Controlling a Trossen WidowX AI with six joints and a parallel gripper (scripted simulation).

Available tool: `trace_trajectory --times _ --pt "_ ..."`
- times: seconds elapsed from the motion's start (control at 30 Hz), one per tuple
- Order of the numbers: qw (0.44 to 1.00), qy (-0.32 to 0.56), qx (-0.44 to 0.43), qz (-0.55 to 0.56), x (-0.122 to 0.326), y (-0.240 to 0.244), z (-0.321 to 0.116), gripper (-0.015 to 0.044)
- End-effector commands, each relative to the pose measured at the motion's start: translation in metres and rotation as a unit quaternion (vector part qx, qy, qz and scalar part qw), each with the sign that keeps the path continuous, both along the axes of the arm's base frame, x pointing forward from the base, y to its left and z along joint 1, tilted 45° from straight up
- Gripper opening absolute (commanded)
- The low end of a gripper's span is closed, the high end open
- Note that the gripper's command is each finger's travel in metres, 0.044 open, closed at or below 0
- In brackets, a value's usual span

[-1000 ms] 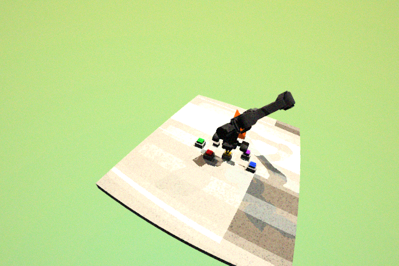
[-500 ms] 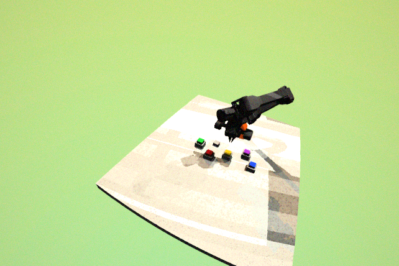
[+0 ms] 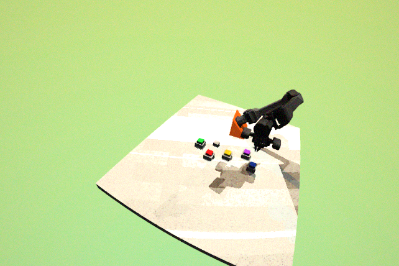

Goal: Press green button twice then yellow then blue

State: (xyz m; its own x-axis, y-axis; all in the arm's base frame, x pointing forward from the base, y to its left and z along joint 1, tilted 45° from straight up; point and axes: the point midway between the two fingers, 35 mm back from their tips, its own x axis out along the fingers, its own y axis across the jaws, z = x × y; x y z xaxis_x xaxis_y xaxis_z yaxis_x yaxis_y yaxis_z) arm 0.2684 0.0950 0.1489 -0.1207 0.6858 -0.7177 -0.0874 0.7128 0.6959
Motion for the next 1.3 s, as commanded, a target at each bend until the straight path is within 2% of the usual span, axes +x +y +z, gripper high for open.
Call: trace_trajectory --times 0.0,0.1,0.27,1.27 --pt "1.000 0.010 0.002 -0.009 -0.002 0.008 0.009 0.0020" --pt "1.000 0.010 0.002 -0.009 -0.002 0.010 0.008 0.0020" --pt "1.000 0.010 0.004 -0.009 -0.009 0.049 -0.032 0.0020" --pt "1.000 0.010 0.005 -0.009 -0.014 0.074 -0.057 0.0020"
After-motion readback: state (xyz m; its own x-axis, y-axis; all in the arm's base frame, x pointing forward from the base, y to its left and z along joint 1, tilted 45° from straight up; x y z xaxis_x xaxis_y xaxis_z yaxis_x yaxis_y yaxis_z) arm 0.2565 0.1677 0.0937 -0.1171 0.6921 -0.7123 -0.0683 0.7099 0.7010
